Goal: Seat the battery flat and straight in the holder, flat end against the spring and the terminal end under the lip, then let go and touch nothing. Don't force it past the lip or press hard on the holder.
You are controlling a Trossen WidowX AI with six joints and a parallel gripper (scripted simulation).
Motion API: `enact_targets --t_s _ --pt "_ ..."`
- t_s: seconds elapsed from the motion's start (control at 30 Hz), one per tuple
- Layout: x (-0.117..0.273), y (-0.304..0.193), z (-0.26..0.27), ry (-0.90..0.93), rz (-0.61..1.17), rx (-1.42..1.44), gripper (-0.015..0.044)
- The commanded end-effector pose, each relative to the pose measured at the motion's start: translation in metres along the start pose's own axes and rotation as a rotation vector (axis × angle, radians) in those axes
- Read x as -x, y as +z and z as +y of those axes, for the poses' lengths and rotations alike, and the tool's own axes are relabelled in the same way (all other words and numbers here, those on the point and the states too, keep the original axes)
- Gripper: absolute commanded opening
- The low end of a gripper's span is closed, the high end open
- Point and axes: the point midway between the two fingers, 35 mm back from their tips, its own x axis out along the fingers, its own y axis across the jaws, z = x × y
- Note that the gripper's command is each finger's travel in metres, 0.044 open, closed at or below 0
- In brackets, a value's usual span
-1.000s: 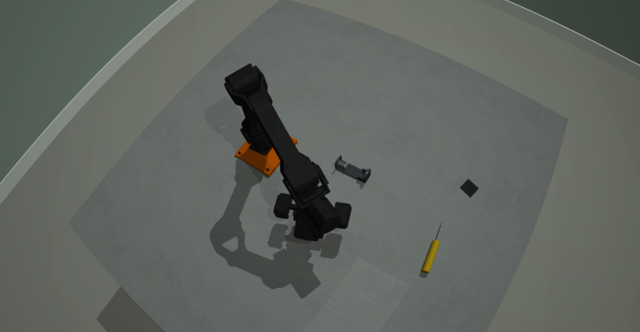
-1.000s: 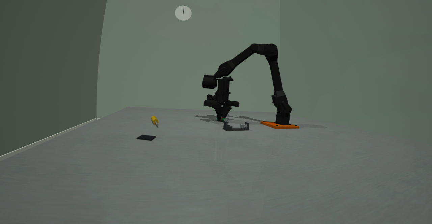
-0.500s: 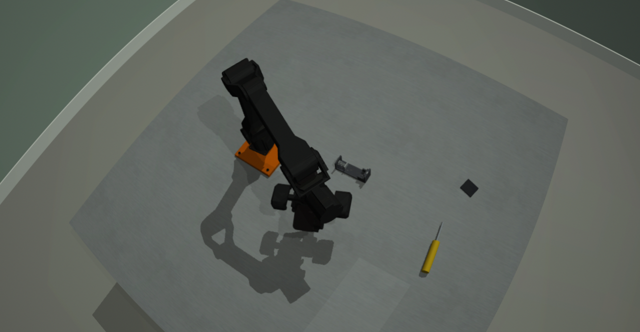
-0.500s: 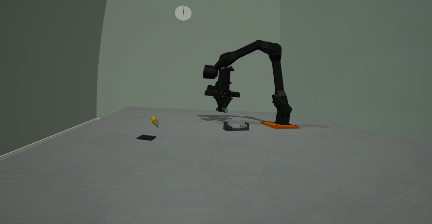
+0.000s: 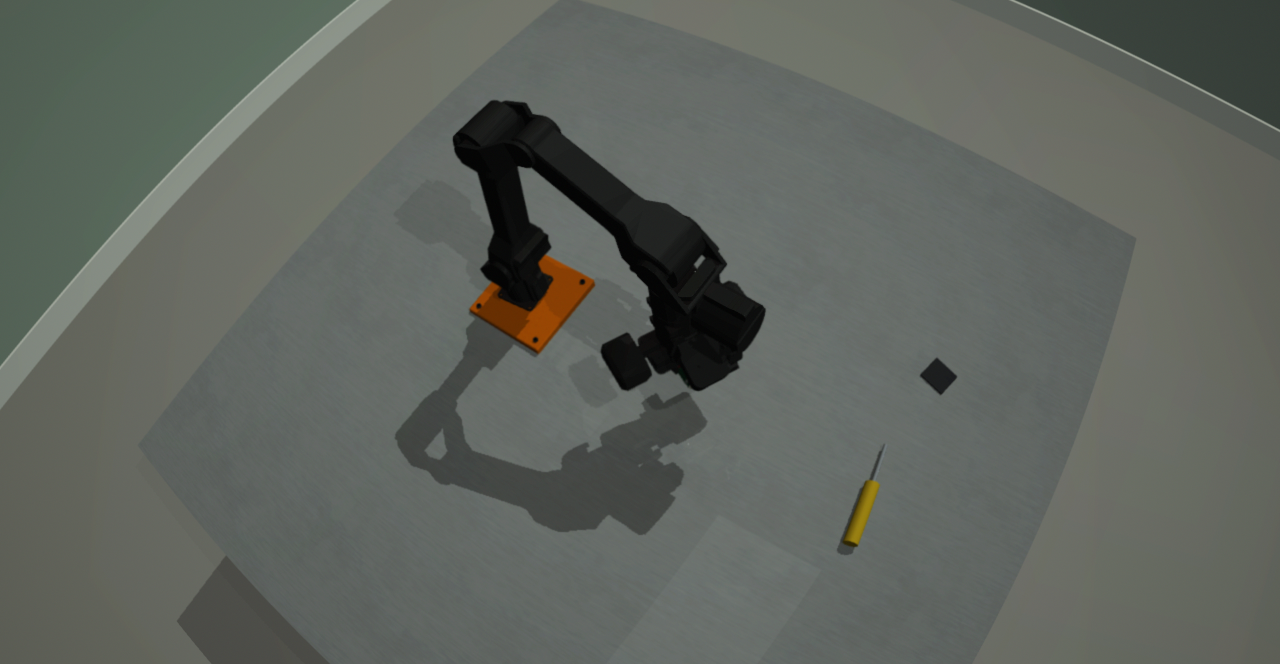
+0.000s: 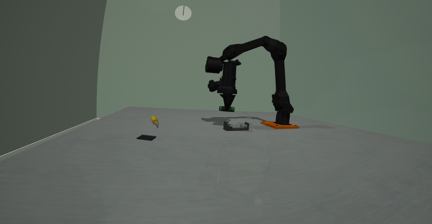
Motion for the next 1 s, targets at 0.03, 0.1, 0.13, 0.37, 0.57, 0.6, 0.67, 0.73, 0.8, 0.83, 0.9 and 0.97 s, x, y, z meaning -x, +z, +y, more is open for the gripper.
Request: enact_targets --t_s 0.03,0.1,0.13,0.37,0.57,0.6,0.67,0.73,0.8,0.83,0.9,0.97 --pt "0.006 -0.019 0.027 0.006 -0.001 0.217 0.0069" --pt "0.008 -0.028 0.039 0.006 0.0 0.313 0.0069" --pt "0.009 -0.033 0.044 0.006 0.0 0.361 0.0069" --pt "0.013 -0.051 0.062 0.007 0.0 0.527 0.0069" --pt "0.005 -0.049 0.063 0.017 -0.04 0.524 0.0069" --pt "0.003 -0.048 0.063 0.02 -0.051 0.524 0.0069" --pt "0.0 -0.048 0.063 0.026 -0.073 0.523 0.0069" --pt "-0.004 -0.047 0.064 0.032 -0.095 0.522 0.0069" --pt "-0.008 -0.046 0.064 0.038 -0.117 0.521 0.0069" --pt "-0.01 -0.046 0.064 0.041 -0.128 0.521 0.0069" --pt "-0.013 -0.046 0.065 0.047 -0.15 0.52 0.0069" --pt "-0.016 -0.045 0.065 0.053 -0.172 0.518 0.0069"
